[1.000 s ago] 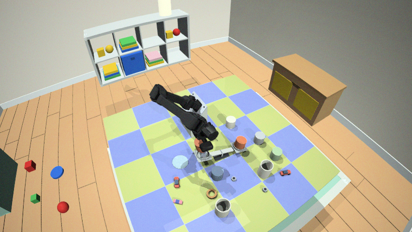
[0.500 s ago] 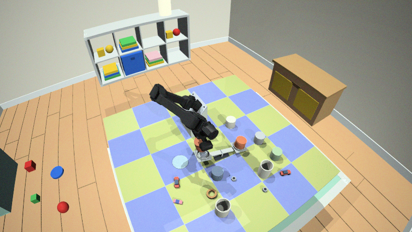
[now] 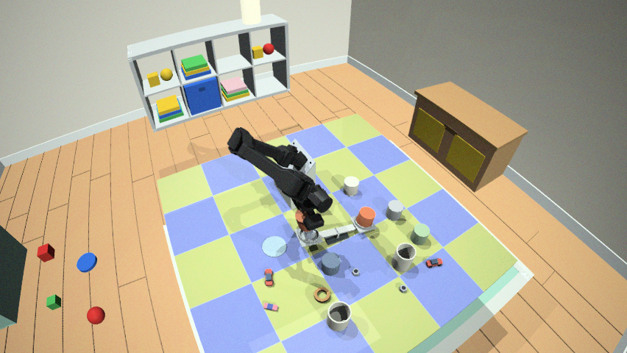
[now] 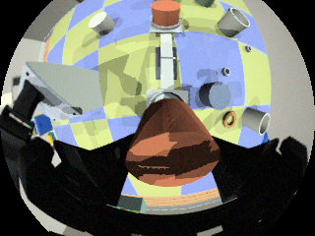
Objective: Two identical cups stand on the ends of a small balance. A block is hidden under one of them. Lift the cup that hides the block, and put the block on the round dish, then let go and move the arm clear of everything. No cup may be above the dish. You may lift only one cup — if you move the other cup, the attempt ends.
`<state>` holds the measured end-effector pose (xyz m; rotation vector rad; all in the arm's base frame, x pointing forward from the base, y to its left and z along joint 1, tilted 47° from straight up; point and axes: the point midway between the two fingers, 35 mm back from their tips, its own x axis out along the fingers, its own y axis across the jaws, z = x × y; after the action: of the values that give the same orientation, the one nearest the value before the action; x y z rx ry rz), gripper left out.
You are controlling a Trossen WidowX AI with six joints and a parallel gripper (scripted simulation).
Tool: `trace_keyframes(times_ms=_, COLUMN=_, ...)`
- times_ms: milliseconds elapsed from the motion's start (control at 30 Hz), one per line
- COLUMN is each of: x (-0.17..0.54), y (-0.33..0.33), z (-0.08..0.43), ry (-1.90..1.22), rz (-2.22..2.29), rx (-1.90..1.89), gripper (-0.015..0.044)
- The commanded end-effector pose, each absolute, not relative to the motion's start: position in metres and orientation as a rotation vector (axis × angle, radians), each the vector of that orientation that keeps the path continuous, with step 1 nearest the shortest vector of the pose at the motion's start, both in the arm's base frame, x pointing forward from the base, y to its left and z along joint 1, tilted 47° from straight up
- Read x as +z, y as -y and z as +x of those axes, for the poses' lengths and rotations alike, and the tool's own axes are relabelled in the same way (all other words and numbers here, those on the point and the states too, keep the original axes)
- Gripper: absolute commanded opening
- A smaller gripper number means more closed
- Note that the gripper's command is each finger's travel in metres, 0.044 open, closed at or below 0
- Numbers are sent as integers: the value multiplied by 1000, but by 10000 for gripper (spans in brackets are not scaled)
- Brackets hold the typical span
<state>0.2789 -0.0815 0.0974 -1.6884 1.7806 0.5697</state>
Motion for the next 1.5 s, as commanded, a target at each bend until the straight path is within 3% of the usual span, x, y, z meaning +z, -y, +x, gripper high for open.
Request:
trace_keyframes(times_ms=0, x=97, y=82, z=279, ry=-1780, rz=-1690, rx=572, gripper=0)
trace_keyframes(times_ms=933, x=97, y=82, z=279, ry=-1780, rz=-1688, rx=573, gripper=0)
trace_keyframes(times_ms=1467, x=109, y=150, z=244, ry=-1752, rz=-1594, rx=635, gripper=0)
